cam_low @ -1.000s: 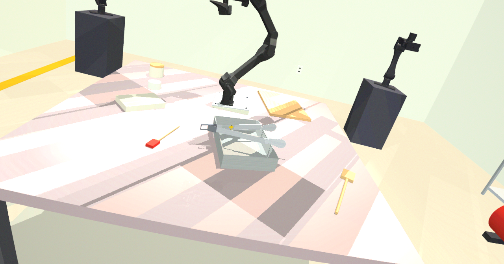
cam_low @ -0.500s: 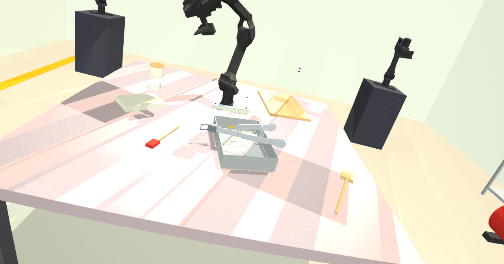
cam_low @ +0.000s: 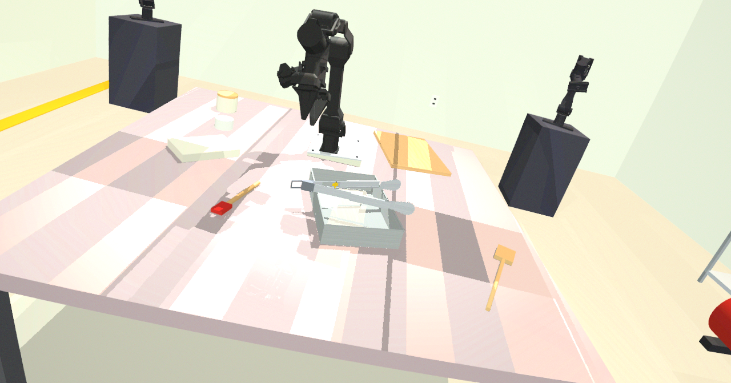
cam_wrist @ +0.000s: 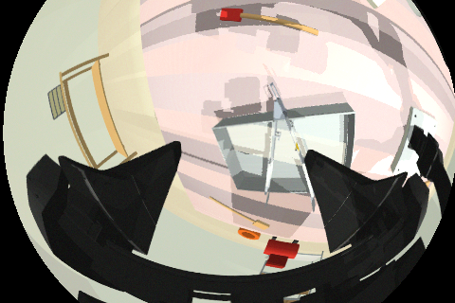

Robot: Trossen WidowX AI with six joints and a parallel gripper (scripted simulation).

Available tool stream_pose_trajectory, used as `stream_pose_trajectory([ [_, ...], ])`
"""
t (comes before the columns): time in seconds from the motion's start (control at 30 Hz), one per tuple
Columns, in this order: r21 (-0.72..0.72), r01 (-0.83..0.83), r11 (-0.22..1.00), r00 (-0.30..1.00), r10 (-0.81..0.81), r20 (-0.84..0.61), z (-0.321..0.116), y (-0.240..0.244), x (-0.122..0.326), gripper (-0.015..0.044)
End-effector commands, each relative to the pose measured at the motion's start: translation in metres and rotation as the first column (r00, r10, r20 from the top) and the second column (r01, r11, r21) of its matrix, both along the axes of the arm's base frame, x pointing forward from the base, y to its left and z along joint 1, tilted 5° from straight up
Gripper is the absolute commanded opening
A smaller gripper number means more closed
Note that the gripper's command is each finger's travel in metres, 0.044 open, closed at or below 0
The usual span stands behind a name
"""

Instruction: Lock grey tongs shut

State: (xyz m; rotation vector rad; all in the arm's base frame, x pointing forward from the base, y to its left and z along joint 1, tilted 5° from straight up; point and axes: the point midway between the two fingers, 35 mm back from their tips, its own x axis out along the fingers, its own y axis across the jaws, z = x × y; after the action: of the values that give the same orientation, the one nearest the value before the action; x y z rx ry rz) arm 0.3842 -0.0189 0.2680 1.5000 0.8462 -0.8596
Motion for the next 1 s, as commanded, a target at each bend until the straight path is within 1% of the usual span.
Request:
stream_pose_trajectory([
  [0.0,-0.059,-0.143,0.988,0.972,0.129,-0.197,-0.050,0.048,0.009,0.0440],
  [0.13,-0.109,-0.280,0.954,0.902,0.223,-0.369,-0.094,0.091,0.007,0.0440],
  [0.2,-0.127,-0.334,0.934,0.867,0.251,-0.429,-0.110,0.107,0.003,0.0440],
  [0.97,-0.129,-0.339,0.932,0.863,0.253,-0.437,-0.120,0.114,0.000,0.0440],
])
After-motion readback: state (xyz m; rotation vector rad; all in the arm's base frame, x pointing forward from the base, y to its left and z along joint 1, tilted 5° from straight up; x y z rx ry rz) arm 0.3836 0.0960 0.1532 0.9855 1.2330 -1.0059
